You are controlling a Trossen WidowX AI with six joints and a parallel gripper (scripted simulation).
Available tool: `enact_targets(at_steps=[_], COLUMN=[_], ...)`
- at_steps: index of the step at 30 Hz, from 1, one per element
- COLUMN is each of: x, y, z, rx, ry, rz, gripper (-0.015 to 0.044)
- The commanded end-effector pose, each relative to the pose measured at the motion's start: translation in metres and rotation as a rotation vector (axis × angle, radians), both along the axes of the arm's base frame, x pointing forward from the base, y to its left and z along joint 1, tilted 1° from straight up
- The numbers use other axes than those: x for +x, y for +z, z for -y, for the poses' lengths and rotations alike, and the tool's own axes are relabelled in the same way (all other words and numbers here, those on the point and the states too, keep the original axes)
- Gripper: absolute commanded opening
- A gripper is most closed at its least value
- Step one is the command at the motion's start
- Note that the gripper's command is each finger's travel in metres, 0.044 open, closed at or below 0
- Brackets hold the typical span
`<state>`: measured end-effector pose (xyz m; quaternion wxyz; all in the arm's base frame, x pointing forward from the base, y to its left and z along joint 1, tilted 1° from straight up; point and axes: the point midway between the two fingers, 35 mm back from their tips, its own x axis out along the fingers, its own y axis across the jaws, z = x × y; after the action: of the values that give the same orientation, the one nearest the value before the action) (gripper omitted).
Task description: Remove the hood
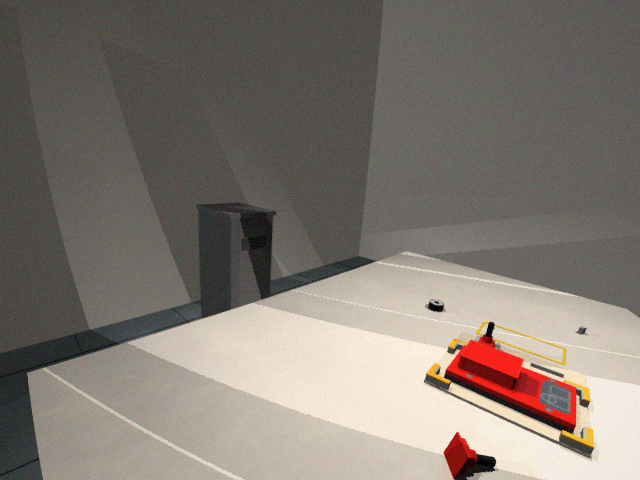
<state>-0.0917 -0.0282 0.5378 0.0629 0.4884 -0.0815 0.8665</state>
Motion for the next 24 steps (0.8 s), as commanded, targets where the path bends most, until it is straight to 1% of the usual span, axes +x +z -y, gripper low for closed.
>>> enact_targets(at_steps=[1, 4, 10, 13, 20, 24], x=[0.001, 0.015, 0.061, 0.090, 0.141, 0.185], y=[0.001, 0.011, 0.025, 0.018, 0.011, -0.003], z=[-0.002, -0.031, -0.103, -0.133, -0.181, -0.211], rx=[-0.005, -0.069, -0.238, -0.332, -0.472, -0.586], ry=[-0.005, -0.082, -0.290, -0.327, -0.512, -0.667], rz=[-0.004, -0.059, -0.193, -0.280, -0.384, -0.455], gripper=[0.0440, 0.0440, 0.0440, 0.0440, 0.0440, 0.0440])
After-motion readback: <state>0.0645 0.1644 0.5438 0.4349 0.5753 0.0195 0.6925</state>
